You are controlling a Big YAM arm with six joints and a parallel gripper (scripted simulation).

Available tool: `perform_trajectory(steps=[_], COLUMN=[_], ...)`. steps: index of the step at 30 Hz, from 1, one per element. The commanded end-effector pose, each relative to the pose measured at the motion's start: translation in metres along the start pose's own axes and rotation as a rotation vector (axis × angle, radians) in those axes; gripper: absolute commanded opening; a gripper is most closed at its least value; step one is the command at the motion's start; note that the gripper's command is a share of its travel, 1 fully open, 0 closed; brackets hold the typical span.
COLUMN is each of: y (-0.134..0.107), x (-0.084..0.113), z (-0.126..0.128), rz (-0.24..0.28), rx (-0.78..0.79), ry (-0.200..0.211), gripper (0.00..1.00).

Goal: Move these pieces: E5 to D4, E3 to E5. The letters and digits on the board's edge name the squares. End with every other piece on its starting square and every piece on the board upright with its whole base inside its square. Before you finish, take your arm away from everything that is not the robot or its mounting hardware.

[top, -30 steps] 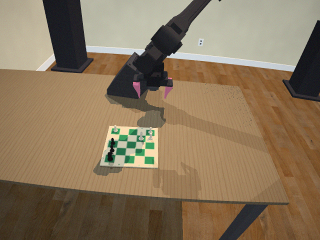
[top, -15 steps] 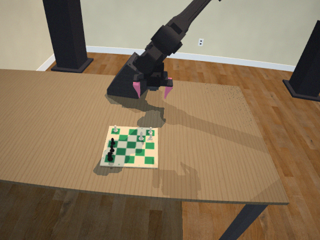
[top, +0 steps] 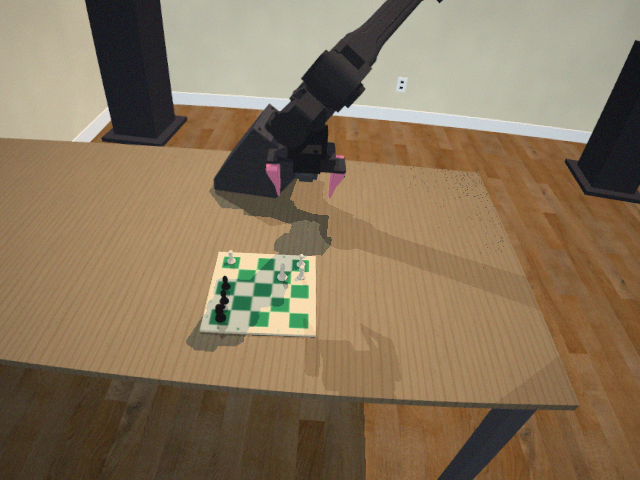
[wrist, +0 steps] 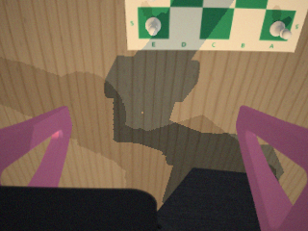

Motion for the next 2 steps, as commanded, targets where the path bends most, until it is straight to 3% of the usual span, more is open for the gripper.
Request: perform_trajectory(steps=[1,2], y=[0.0113,0.0113], x=[0.0132,0.0132], z=[0.0003,0.0003], rz=[-0.035,-0.035], rx=[0.015,0.015], ry=[-0.004,-0.004], gripper=[1.0,1.0])
Point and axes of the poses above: the point where the finger pads meet when closed, its own x axis back along the fingers, its own z axis across the jaws, y = z × x, the point moved 10 cm from there along x, back along the fingers, and after that the axes turned 14 degrees about -x, right-handed, at the moved point
